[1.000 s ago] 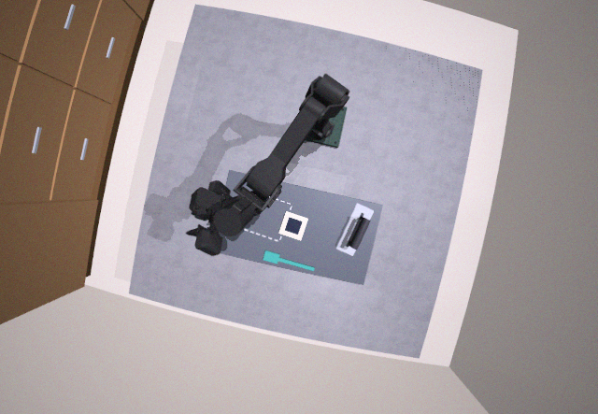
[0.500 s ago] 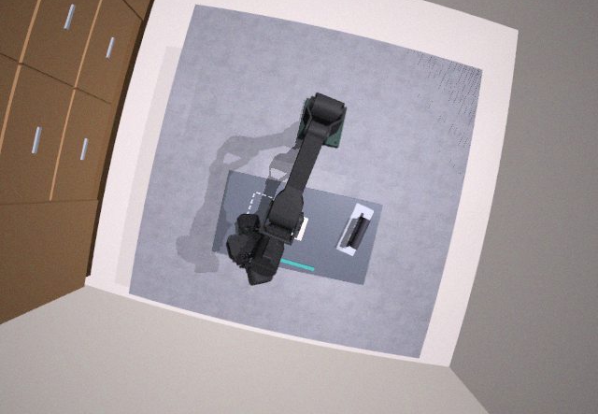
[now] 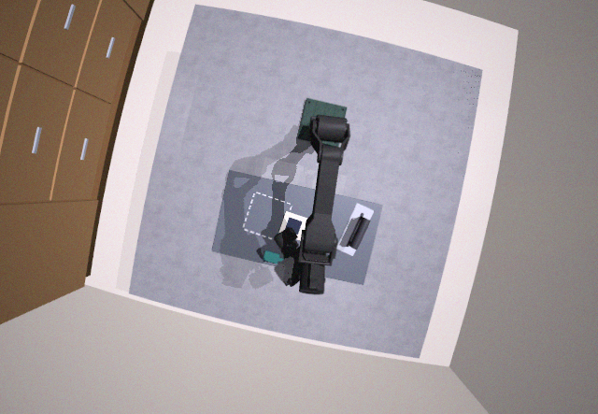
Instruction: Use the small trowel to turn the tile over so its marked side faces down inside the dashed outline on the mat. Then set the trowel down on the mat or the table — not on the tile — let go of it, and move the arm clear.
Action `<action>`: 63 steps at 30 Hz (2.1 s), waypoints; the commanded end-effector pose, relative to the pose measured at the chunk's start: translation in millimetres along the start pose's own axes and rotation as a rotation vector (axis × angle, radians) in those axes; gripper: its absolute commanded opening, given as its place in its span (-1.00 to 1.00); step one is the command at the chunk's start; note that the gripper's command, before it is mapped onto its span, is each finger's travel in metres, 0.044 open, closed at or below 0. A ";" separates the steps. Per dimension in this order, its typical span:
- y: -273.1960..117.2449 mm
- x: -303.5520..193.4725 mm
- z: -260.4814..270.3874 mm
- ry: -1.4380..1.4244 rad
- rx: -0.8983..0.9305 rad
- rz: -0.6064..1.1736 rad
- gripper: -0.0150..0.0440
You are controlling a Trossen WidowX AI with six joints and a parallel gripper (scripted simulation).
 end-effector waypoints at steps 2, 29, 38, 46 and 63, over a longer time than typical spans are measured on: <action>-0.8 -39.9 16.5 -0.114 -0.008 0.122 0.42; -56.9 -224.9 46.0 -0.590 -0.170 0.662 0.42; -45.8 -232.2 42.6 -0.590 -0.170 0.662 0.42; -35.4 -239.2 38.7 -0.590 -0.170 0.662 0.42; -22.1 -248.3 32.6 -0.590 -0.170 0.662 0.05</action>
Point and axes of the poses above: the point midway between the two fingers, 35 mm back from their tips, its own y axis out along the fingers, its own z axis across the jaws, x = y × z, the point moved 6 cm from there along -y, back along the fingers, and after that the axes turned 8 degrees about y, right-handed, at the moved point
